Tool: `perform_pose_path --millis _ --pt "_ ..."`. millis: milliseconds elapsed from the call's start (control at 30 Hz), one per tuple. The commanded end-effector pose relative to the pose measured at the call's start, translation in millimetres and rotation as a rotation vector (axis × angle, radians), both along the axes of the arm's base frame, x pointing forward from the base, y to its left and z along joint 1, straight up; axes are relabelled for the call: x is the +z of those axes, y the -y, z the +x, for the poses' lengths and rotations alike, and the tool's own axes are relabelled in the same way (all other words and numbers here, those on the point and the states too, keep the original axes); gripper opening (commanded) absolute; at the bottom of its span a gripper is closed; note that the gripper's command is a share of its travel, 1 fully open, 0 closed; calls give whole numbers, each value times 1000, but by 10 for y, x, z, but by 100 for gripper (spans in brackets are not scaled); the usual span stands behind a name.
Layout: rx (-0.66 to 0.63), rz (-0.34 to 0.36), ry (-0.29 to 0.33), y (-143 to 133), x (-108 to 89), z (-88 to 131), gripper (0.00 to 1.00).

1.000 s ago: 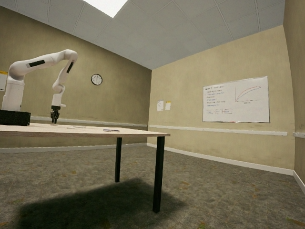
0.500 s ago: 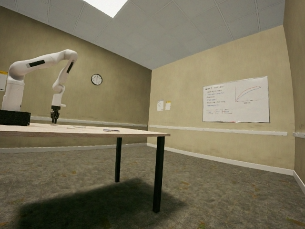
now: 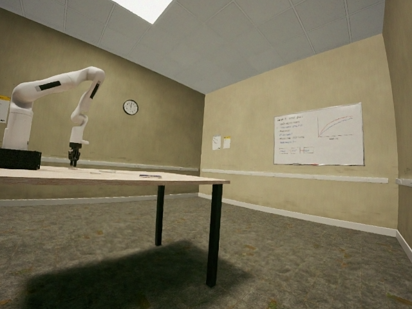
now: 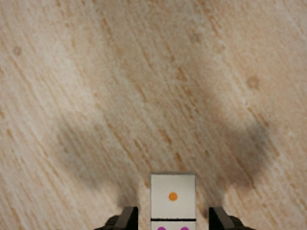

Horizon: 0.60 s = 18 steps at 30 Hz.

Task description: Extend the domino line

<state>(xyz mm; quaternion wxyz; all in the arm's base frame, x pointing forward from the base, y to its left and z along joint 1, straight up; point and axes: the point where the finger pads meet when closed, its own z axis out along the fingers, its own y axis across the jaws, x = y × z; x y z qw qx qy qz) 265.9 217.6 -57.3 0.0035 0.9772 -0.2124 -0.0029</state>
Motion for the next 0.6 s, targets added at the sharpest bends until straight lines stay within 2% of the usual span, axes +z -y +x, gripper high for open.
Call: perform_pose_path --millis 0,567 --pt "0 1 1 -3 4 4 48" --pt "0 1 1 -3 -11 4 48"
